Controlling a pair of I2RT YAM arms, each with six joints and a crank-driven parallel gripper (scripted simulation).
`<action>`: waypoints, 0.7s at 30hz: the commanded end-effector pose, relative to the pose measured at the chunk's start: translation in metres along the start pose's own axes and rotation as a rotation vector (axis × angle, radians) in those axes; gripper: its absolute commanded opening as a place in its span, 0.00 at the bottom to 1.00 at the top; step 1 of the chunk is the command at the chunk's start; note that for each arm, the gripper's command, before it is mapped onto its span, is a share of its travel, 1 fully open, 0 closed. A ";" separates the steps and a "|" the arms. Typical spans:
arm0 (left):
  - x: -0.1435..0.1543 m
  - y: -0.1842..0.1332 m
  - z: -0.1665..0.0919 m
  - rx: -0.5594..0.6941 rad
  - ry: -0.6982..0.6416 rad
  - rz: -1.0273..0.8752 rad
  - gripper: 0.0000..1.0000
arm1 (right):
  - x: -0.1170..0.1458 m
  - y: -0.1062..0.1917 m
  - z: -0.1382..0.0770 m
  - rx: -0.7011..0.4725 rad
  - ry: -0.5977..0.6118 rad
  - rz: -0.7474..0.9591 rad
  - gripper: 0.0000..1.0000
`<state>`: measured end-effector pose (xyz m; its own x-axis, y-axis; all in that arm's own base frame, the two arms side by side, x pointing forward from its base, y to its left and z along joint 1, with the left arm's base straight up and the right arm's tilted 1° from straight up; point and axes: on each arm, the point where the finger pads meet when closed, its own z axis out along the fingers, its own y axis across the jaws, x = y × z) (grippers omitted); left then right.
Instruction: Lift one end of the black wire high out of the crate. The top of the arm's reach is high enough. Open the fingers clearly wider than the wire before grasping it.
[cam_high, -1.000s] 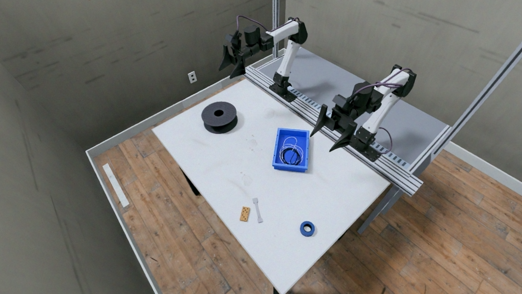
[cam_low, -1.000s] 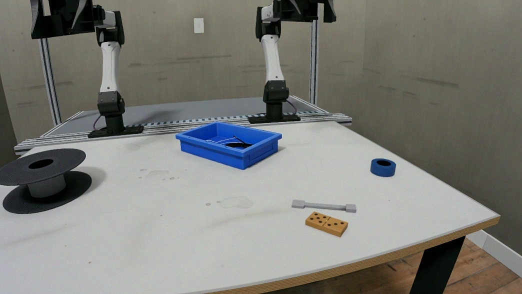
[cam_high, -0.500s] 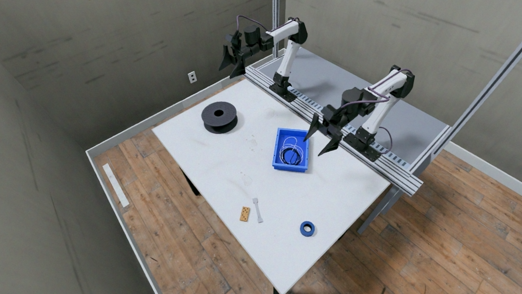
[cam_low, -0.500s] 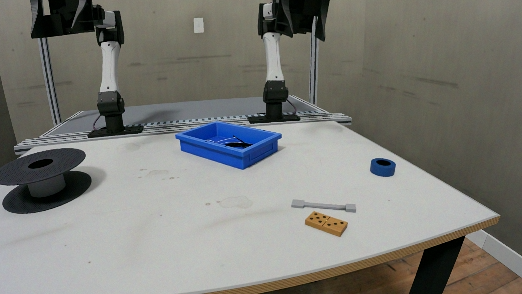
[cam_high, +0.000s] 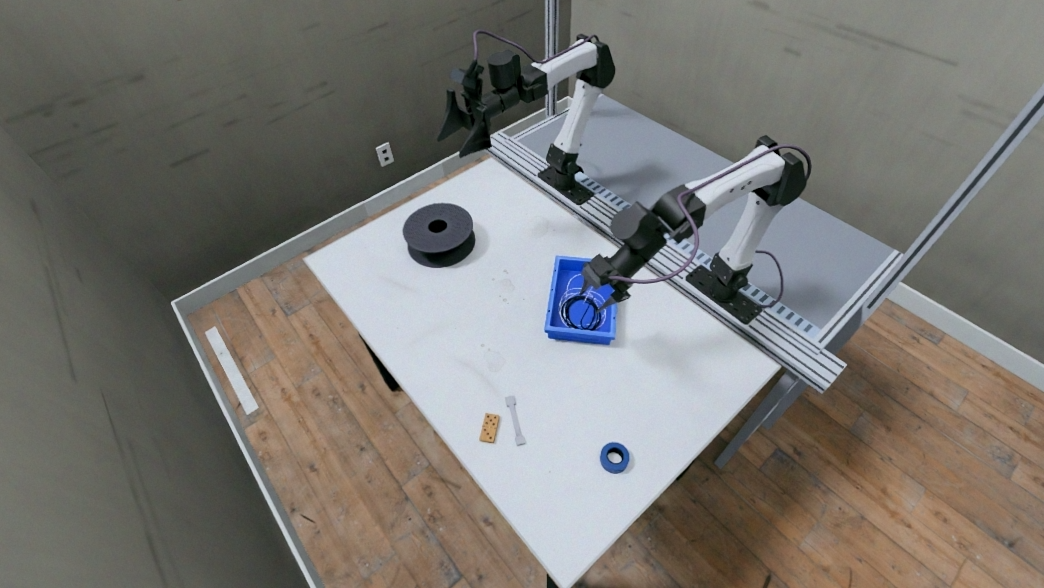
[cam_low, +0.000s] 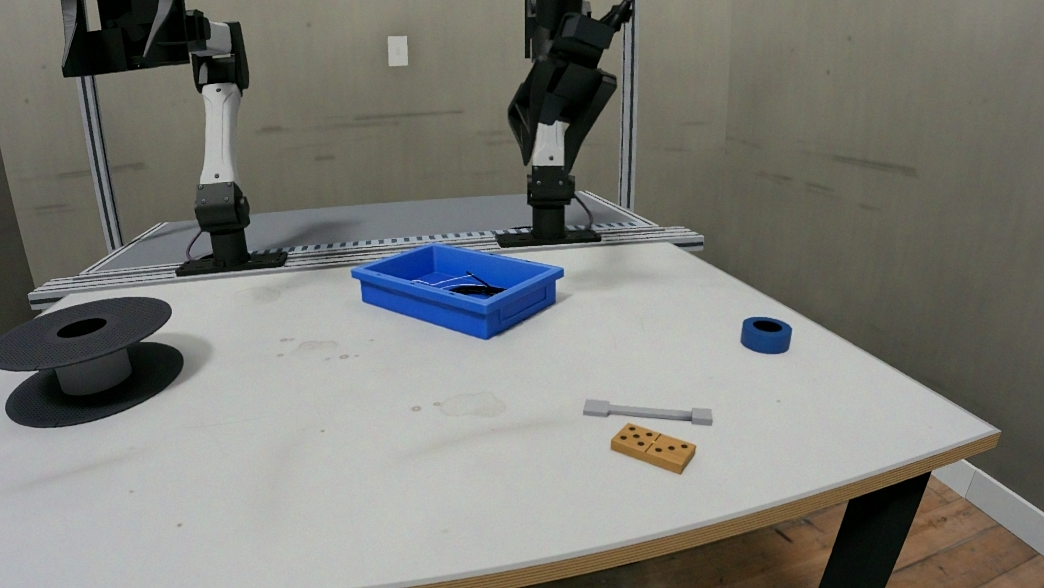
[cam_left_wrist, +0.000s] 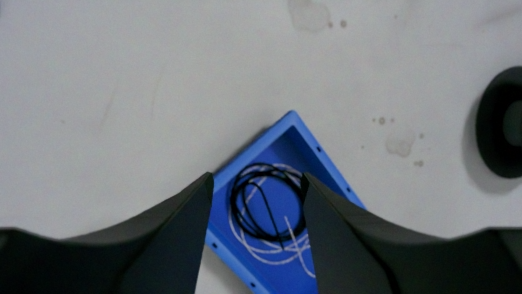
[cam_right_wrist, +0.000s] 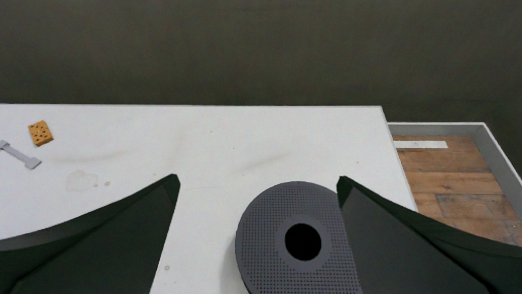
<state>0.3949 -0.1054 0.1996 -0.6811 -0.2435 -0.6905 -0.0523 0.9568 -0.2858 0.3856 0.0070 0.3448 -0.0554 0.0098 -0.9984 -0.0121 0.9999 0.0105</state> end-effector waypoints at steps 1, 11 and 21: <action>0.030 -0.016 0.006 -0.038 0.187 -0.100 0.51 | -0.015 -0.003 -0.004 0.002 -0.055 -0.010 1.00; 0.092 -0.033 0.015 -0.174 0.469 -0.193 0.35 | -0.015 -0.003 -0.004 0.002 -0.055 -0.010 1.00; 0.109 -0.037 0.015 -0.228 0.546 -0.216 0.30 | -0.015 -0.003 -0.004 0.002 -0.055 -0.010 1.00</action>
<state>0.3336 -0.1635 0.1189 -0.9108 -0.3643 -0.1943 -0.3303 0.9253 -0.1864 0.3856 0.0070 0.3449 -0.0552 0.0098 -0.9984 -0.0122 0.9999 0.0105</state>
